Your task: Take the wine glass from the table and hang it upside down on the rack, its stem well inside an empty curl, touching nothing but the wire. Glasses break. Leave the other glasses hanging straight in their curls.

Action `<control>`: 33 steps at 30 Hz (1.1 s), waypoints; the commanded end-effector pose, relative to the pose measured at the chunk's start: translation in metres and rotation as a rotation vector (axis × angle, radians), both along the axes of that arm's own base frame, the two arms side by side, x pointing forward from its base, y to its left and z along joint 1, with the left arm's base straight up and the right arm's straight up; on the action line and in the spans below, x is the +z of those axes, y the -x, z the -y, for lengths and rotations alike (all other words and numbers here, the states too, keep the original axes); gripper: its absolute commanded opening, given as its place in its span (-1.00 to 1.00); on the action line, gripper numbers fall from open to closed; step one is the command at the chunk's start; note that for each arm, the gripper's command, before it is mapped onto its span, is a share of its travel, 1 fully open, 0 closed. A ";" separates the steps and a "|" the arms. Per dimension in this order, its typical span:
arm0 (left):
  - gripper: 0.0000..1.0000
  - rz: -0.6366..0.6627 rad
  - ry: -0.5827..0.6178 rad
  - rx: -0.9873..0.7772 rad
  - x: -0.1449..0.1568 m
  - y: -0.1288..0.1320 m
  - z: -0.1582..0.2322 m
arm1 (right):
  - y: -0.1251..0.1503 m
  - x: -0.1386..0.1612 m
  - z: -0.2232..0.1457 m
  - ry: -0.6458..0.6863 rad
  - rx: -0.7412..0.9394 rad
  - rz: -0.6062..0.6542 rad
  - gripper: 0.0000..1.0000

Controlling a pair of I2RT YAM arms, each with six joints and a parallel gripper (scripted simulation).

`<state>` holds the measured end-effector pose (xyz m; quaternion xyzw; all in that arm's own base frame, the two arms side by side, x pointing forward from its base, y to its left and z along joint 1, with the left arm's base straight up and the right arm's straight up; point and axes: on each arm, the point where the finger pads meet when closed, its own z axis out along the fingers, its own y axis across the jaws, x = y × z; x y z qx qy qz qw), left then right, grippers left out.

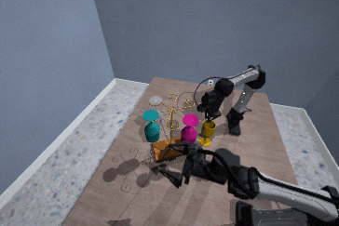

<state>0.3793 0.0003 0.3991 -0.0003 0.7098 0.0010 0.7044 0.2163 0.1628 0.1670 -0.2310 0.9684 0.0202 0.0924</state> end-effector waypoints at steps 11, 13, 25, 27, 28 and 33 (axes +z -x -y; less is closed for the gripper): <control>1.00 -0.021 -0.004 -0.002 -0.008 0.002 0.001 | -0.008 -0.015 -0.008 -0.022 0.016 0.020 -0.38; 1.00 -0.021 -0.004 -0.002 -0.008 0.002 0.001 | -0.012 -0.008 -0.012 -0.037 0.016 0.041 -0.38; 1.00 -0.021 -0.004 -0.002 -0.008 0.002 0.001 | -0.010 -0.012 -0.009 -0.023 0.001 0.033 -1.00; 1.00 -0.021 -0.004 -0.002 -0.008 0.002 0.001 | -0.010 -0.012 -0.009 -0.023 0.001 0.033 -1.00; 1.00 -0.021 -0.004 -0.002 -0.008 0.002 0.001 | -0.010 -0.012 -0.009 -0.023 0.001 0.033 -1.00; 1.00 -0.021 -0.004 -0.002 -0.008 0.002 0.001 | -0.007 -0.009 -0.006 -0.010 0.001 0.018 -1.00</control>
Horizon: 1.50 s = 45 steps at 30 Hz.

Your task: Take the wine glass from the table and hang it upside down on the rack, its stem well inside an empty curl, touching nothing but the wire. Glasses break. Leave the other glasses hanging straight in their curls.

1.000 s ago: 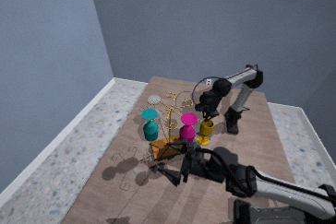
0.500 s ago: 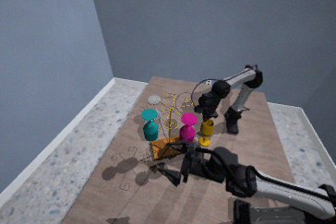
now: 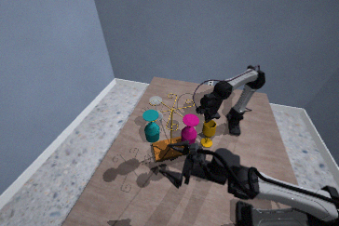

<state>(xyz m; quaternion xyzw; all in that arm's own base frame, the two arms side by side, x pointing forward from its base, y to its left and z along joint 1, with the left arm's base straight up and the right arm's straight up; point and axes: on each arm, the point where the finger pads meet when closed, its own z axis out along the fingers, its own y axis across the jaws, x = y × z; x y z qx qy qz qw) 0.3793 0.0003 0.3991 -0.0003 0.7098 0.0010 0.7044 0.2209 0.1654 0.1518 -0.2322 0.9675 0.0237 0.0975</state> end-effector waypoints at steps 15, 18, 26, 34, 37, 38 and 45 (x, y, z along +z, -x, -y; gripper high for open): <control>1.00 -0.021 -0.004 -0.002 -0.008 0.002 0.001 | -0.004 0.011 -0.004 -0.003 -0.004 0.011 -1.00; 1.00 -0.021 -0.004 -0.002 -0.008 0.002 0.001 | -0.002 0.015 -0.003 -0.008 -0.004 0.017 -1.00; 1.00 -0.021 -0.004 -0.002 -0.008 0.002 0.001 | -0.002 0.017 -0.002 0.009 -0.007 -0.004 -1.00; 1.00 -0.021 -0.004 -0.002 -0.008 0.002 0.001 | -0.002 0.032 -0.001 0.007 -0.009 0.001 -1.00; 1.00 -0.021 -0.004 -0.002 -0.008 0.002 0.001 | -0.002 0.033 -0.001 0.016 -0.010 -0.013 -1.00; 1.00 -0.021 -0.004 -0.002 -0.008 0.002 0.001 | -0.001 0.036 0.000 0.013 -0.010 -0.009 -1.00; 1.00 -0.021 -0.004 -0.002 -0.008 0.002 0.001 | -0.001 0.053 0.002 0.014 -0.015 -0.010 -1.00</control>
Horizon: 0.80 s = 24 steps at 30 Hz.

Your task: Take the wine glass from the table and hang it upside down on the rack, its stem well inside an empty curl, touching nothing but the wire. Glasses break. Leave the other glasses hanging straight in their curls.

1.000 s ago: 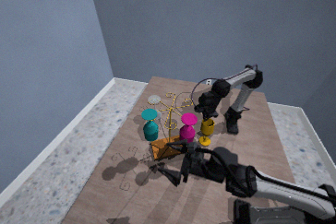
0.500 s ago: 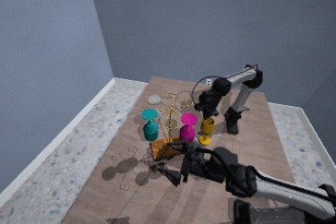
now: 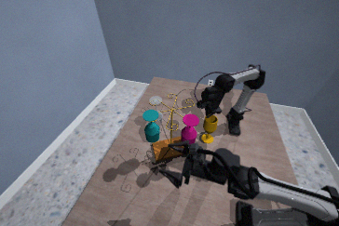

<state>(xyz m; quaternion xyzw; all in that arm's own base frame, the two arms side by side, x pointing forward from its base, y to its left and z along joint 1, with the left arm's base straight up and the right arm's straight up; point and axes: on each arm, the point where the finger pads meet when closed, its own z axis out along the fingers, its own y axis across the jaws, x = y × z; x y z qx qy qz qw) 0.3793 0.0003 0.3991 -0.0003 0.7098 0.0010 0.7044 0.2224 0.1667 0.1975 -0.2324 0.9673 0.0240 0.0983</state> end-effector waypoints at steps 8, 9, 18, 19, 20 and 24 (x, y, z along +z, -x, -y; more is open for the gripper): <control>1.00 -0.021 -0.004 -0.002 -0.008 0.002 0.001 | 0.001 0.018 0.003 0.000 -0.010 0.004 -1.00; 1.00 -0.021 -0.004 -0.002 -0.008 0.002 0.001 | -0.001 0.018 0.003 0.004 -0.018 0.000 -1.00; 1.00 -0.021 -0.004 -0.002 -0.008 0.002 0.001 | -0.002 0.027 -0.018 -0.131 0.166 0.119 -1.00; 1.00 -0.021 -0.004 -0.002 -0.008 0.002 0.001 | -0.004 0.029 -0.021 -0.155 0.203 0.149 -1.00; 1.00 -0.021 -0.004 -0.002 -0.008 0.002 0.001 | -0.003 0.031 -0.027 -0.185 0.257 0.181 -1.00; 1.00 -0.021 -0.004 -0.002 -0.008 0.002 0.001 | -0.003 0.038 -0.036 -0.240 0.367 0.265 -1.00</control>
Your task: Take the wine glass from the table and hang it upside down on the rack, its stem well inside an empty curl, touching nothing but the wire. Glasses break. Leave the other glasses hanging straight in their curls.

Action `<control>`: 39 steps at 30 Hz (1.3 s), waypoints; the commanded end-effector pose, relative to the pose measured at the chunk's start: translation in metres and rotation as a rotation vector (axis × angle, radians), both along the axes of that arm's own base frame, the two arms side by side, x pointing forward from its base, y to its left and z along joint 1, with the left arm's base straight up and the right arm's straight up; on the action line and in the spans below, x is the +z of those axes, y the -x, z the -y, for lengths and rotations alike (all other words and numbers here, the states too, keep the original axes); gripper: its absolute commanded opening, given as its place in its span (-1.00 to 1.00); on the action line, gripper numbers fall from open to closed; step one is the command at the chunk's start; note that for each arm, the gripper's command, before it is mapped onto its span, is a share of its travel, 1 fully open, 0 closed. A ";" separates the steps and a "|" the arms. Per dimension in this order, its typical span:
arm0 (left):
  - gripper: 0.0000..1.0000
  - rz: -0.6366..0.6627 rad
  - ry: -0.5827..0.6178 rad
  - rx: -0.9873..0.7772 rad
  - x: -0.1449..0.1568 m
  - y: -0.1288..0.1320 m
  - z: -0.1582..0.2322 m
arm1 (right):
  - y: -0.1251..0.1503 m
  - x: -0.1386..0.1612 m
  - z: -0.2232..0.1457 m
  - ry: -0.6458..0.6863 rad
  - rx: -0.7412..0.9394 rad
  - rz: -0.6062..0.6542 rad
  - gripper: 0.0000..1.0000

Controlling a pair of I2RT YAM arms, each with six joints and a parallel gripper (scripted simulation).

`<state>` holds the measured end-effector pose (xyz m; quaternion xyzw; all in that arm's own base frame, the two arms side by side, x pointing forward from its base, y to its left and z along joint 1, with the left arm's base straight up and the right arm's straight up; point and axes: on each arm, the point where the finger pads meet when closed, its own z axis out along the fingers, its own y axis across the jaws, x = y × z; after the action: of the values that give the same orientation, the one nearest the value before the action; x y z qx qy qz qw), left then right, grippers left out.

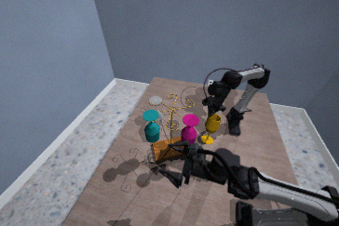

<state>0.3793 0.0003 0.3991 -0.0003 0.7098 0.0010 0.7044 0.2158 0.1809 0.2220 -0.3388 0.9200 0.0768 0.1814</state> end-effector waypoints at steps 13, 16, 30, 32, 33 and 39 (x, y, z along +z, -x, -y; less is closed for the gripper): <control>1.00 -0.021 -0.004 -0.002 -0.008 0.002 0.001 | 0.003 0.036 -0.041 -0.276 0.522 0.509 -1.00; 1.00 -0.021 -0.004 -0.002 -0.008 0.002 0.001 | 0.010 0.036 -0.037 -0.282 0.530 0.518 -1.00; 1.00 -0.021 -0.004 -0.002 -0.008 0.002 0.001 | 0.046 0.077 -0.046 -0.311 0.934 1.129 -1.00; 1.00 -0.021 -0.004 -0.002 -0.008 0.002 0.001 | 0.059 0.085 -0.046 -0.285 0.981 1.219 -1.00; 1.00 -0.021 -0.004 -0.002 -0.008 0.002 0.001 | 0.059 0.085 -0.046 -0.285 0.981 1.219 -1.00; 1.00 -0.021 -0.004 -0.002 -0.008 0.002 0.001 | 0.068 0.081 -0.042 -0.274 1.079 1.421 -1.00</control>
<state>0.3793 0.0003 0.3991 -0.0003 0.7098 0.0010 0.7044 0.1586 0.2166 0.2789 -0.6653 0.4084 0.0568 0.6224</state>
